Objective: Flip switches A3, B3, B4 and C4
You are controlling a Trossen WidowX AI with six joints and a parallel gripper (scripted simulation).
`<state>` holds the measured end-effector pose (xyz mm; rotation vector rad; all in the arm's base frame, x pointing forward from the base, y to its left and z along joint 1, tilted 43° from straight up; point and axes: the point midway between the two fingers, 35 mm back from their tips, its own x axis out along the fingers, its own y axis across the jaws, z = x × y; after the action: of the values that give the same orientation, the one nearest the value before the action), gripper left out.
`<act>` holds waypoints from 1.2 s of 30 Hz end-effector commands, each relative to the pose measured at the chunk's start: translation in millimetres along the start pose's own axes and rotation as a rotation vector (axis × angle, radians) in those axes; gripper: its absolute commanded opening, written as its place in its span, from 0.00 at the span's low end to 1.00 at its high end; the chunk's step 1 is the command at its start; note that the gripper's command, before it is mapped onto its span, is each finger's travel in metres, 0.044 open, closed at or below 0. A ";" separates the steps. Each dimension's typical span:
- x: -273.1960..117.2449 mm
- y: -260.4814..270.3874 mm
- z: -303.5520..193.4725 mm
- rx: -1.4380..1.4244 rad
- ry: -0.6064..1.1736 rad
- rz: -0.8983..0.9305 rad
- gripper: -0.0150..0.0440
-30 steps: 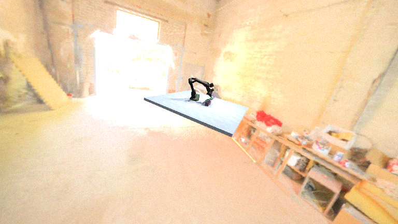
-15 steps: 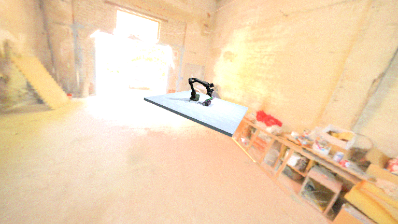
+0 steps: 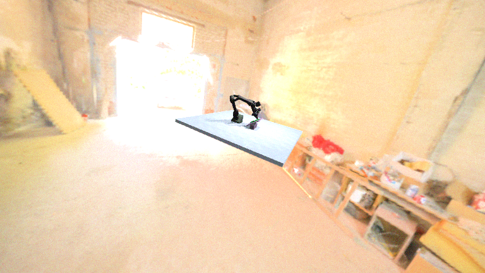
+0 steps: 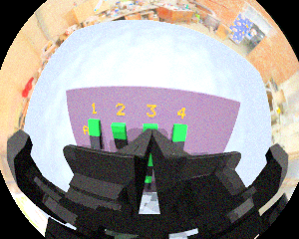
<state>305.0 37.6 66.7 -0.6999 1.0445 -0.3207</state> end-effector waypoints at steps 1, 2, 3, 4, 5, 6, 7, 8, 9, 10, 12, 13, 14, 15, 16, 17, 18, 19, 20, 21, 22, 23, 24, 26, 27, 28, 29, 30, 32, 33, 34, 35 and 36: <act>1.1 0.8 -0.5 -0.005 0.002 0.005 0.25; 1.2 0.8 -0.5 -0.005 0.002 0.005 0.25; 1.4 0.8 -0.5 -0.005 0.002 0.005 0.25; 1.5 0.8 -0.4 -0.005 0.002 0.005 0.25; 1.6 0.8 -0.4 -0.005 0.002 0.005 0.25; 1.8 0.8 -0.4 -0.005 0.002 0.005 0.25; 1.9 0.8 -0.4 -0.005 0.002 0.005 0.25; 2.0 0.8 -0.4 -0.005 0.002 0.005 0.25; 2.2 0.8 -0.4 -0.005 0.001 0.005 0.25; 2.3 0.8 -0.4 -0.005 0.001 0.005 0.25; 2.6 0.8 -0.4 -0.005 0.001 0.005 0.25; 2.7 0.8 -0.4 -0.005 0.001 0.005 0.25; 2.8 0.8 -0.4 -0.005 0.001 0.005 0.25; 3.0 0.8 -0.4 -0.005 0.001 0.005 0.25; -0.4 0.2 -0.1 0.000 0.001 0.000 0.25; -8.3 1.1 0.2 -0.001 -0.002 0.002 0.25; -21.5 2.1 0.2 -0.002 -0.006 0.005 0.25; -38.1 2.4 -0.6 -0.004 -0.012 0.007 0.25; -51.4 2.0 -1.8 -0.005 -0.017 0.007 0.25; -59.3 1.5 -2.8 -0.006 -0.021 0.007 0.25; -62.0 1.2 -3.1 -0.006 -0.022 0.007 0.25; -62.0 1.2 -3.1 -0.006 -0.022 0.007 0.25; -62.0 1.2 -3.1 -0.006 -0.022 0.007 0.25; -62.1 1.3 -5.0 -0.006 -0.022 0.007 0.25; -62.4 1.3 -10.7 -0.007 -0.022 0.007 0.25; -62.6 1.3 -20.2 -0.007 -0.021 0.008 0.25; -62.5 1.3 -32.4 -0.007 -0.021 0.008 0.25; -62.1 1.2 -44.7 -0.008 -0.021 0.008 0.25; -60.9 1.1 -59.9 -0.008 -0.020 0.007 0.25; -60.7 1.0 -61.8 -0.008 -0.020 0.007 0.25; -60.7 1.0 -61.8 -0.008 -0.020 0.007 0.25; -60.7 1.0 -61.8 -0.008 -0.020 0.007 0.25; -60.7 1.0 -61.8 -0.008 -0.020 0.007 0.25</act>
<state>227.3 52.7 89.4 -0.7088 1.0337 -0.2949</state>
